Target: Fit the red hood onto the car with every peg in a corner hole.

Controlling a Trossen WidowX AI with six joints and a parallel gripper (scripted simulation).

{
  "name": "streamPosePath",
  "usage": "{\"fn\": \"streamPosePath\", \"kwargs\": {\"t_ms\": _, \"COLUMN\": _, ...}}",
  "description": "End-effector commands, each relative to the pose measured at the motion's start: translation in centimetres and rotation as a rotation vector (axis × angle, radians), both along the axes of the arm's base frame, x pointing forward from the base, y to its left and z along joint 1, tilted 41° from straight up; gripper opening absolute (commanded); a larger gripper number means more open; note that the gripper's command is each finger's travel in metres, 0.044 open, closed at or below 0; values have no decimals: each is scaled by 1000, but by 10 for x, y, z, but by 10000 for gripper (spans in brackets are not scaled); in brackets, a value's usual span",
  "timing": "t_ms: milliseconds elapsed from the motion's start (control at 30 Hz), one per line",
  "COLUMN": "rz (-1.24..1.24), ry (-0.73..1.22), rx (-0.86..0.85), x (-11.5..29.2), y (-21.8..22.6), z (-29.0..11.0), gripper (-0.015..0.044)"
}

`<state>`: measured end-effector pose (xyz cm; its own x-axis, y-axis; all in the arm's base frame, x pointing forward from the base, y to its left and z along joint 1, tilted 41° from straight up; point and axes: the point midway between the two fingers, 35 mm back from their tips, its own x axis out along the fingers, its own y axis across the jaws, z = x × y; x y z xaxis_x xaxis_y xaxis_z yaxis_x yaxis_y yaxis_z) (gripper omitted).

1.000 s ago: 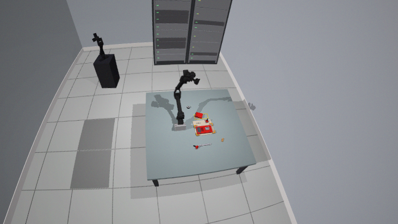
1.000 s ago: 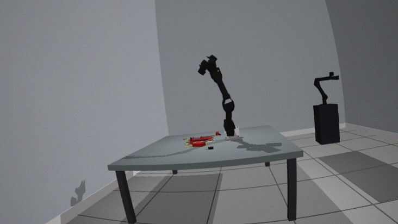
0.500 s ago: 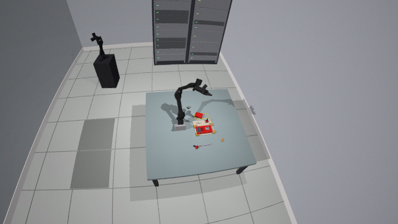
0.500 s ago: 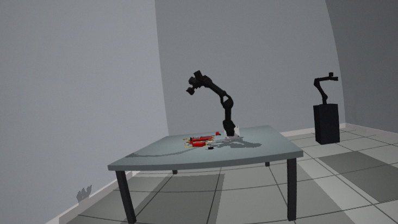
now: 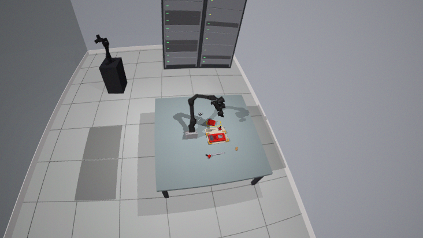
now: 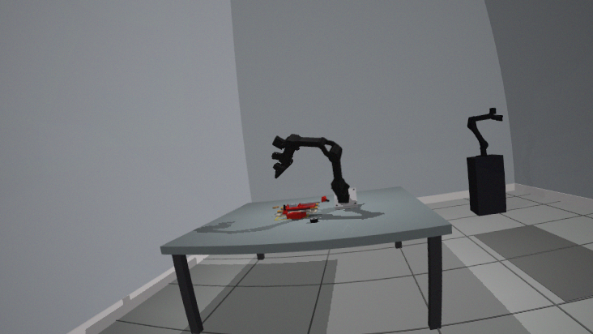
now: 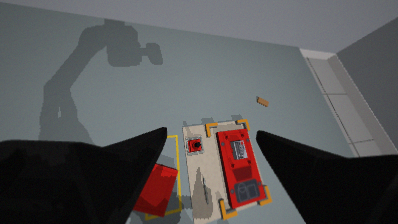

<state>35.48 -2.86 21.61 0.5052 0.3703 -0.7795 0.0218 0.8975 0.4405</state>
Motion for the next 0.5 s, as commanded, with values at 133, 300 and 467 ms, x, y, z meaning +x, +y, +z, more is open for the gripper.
{"fn": "streamPosePath", "kwargs": {"t_ms": 133, "rz": 97, "ry": 463, "rx": 256, "x": -61, "y": 102, "z": -63, "gripper": 440}}
{"fn": "streamPosePath", "kwargs": {"t_ms": 300, "rz": 112, "ry": 667, "rx": 314, "x": -91, "y": 138, "z": -77, "gripper": 440}}
{"fn": "streamPosePath", "kwargs": {"t_ms": 467, "rz": 112, "ry": 667, "rx": 314, "x": -91, "y": 138, "z": -77, "gripper": 440}}
